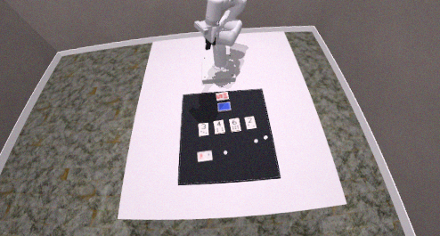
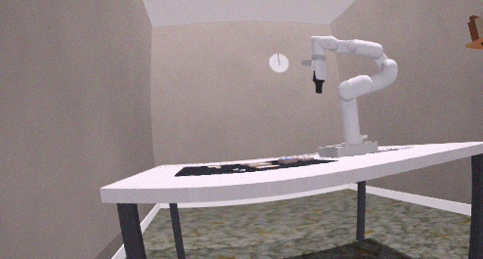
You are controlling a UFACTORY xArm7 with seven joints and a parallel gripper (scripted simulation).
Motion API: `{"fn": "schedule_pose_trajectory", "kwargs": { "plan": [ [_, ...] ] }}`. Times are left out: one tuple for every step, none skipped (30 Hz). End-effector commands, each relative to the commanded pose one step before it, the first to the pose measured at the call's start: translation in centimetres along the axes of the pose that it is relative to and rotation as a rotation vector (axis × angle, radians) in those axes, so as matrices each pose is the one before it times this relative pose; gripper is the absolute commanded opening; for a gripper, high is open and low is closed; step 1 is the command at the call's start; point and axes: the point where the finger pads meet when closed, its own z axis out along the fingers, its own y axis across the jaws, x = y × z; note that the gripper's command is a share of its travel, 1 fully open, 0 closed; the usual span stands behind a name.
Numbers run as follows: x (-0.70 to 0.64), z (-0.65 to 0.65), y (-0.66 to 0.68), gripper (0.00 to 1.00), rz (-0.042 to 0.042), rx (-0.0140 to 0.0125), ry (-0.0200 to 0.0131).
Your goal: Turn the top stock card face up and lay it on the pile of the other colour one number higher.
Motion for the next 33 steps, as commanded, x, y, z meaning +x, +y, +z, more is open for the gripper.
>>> {"fn": "schedule_pose_trajectory", "kwargs": {
  "plan": [
    [0.05, -0.104, -0.019, 0.01, 0.00011, 0.00148, 0.0023],
    [0.0, 0.0, 0.0, 0.01, 0.0, 0.0, 0.0],
    [0.0, 0.0, 0.0, 0.01, 0.0, 0.0, 0.0],
    [0.0, 0.0, 0.0, 0.01, 0.0, 0.0, 0.0],
    [0.0, 0.0, 0.0, 0.01, 0.0, 0.0, 0.0],
    [0.0, 0.0, 0.0, 0.01, 0.0, 0.0, 0.0],
    [0.0, 0.0, 0.0, 0.01, 0.0, 0.0, 0.0],
    [0.0, 0.0, 0.0, 0.01, 0.0, 0.0, 0.0],
    [0.0, 0.0, 0.0, 0.01, 0.0, 0.0, 0.0],
    [0.0, 0.0, 0.0, 0.01, 0.0, 0.0, 0.0],
    [0.0, 0.0, 0.0, 0.01, 0.0, 0.0, 0.0],
    [0.0, 0.0, 0.0, 0.01, 0.0, 0.0, 0.0],
    [0.0, 0.0, 0.0, 0.01, 0.0, 0.0, 0.0],
    [0.0, 0.0, 0.0, 0.01, 0.0, 0.0, 0.0],
    [0.0, 0.0, 0.0, 0.01, 0.0, 0.0, 0.0],
    [0.0, 0.0, 0.0, 0.01, 0.0, 0.0, 0.0],
    [0.0, 0.0, 0.0, 0.01, 0.0, 0.0, 0.0],
    [0.009, 0.004, -0.006, 1.0, 0.00035, -0.00029, 0.00005],
    [0.061, 0.027, -0.038, 1.0, 0.00231, -0.00187, 0.00037],
    [0.154, 0.07, -0.096, 1.0, 0.00581, -0.00471, 0.00095],
    [0.276, 0.131, -0.178, 1.0, 0.01034, -0.00843, 0.00172],
    [0.414, 0.21, -0.28, 1.0, 0.01539, -0.0126, 0.00263],
    [0.553, 0.311, -0.403, 1.0, 0.02039, -0.01679, 0.00361],
    [0.679, 0.434, -0.547, 1.0, 0.02484, -0.02055, 0.00455],
    [0.776, 0.58, -0.712, 1.0, 0.02835, -0.02345, 0.00532],
    [0.827, 0.749, -0.897, 1.0, 0.03064, -0.02508, 0.00574],
    [0.0, 0.0, 0.0, 1.0, 0.0, 0.0, 0.0],
    [0.818, 0.935, -1.094, 1.0, 0.03164, -0.02514, 0.00558],
    [0.0, 0.0, 0.0, 1.0, 0.0, 0.0, 0.0],
    [0.0, 0.0, 0.0, 1.0, 0.0, 0.0, 0.0],
    [0.739, 1.128, -1.295, 1.0, 0.03144, -0.02346, 0.00459],
    [0.0, 0.0, 0.0, 1.0, 0.0, 0.0, 0.0],
    [0.0, 0.0, 0.0, 1.0, 0.0, 0.0, 0.0]
  ]
}}
